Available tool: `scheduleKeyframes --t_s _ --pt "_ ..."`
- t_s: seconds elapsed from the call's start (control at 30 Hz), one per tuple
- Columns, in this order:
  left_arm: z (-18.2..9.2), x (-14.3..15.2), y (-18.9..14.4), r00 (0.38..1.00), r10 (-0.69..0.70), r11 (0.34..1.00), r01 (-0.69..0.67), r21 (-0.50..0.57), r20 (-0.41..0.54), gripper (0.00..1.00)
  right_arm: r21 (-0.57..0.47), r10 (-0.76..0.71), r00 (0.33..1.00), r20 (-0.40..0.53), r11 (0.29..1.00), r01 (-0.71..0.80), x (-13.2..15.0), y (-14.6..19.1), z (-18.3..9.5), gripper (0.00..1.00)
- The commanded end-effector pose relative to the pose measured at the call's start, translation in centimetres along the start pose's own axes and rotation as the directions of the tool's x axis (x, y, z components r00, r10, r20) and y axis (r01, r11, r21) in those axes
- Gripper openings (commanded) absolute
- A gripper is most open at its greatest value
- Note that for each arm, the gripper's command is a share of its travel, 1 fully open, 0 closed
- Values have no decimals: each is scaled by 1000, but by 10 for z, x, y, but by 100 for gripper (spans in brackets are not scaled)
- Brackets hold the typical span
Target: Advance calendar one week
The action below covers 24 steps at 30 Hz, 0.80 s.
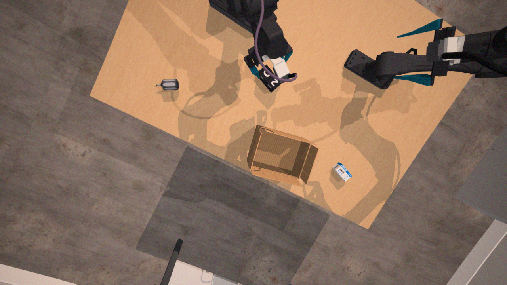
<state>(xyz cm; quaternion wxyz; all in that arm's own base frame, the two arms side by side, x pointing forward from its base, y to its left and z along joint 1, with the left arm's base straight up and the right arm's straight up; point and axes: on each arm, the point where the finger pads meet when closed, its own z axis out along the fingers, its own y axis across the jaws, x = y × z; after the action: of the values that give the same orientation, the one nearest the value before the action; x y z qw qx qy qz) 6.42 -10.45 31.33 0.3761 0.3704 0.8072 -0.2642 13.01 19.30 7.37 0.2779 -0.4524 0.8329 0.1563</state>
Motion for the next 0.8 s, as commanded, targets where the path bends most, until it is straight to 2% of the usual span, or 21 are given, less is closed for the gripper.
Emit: scheduleKeyframes --t_s 0.0,0.13,0.77 --pt "-3 -2 0 1000 0 1000 0 0 -6 100 18 31 994 104 999 -33 -14 0 0 100" --pt "-3 -2 0 1000 0 1000 0 0 -6 100 16 35 991 132 999 -37 -10 1 0 100" --pt "-3 -2 0 1000 0 1000 0 0 -6 100 13 25 993 118 1000 -27 -4 2 0 100"
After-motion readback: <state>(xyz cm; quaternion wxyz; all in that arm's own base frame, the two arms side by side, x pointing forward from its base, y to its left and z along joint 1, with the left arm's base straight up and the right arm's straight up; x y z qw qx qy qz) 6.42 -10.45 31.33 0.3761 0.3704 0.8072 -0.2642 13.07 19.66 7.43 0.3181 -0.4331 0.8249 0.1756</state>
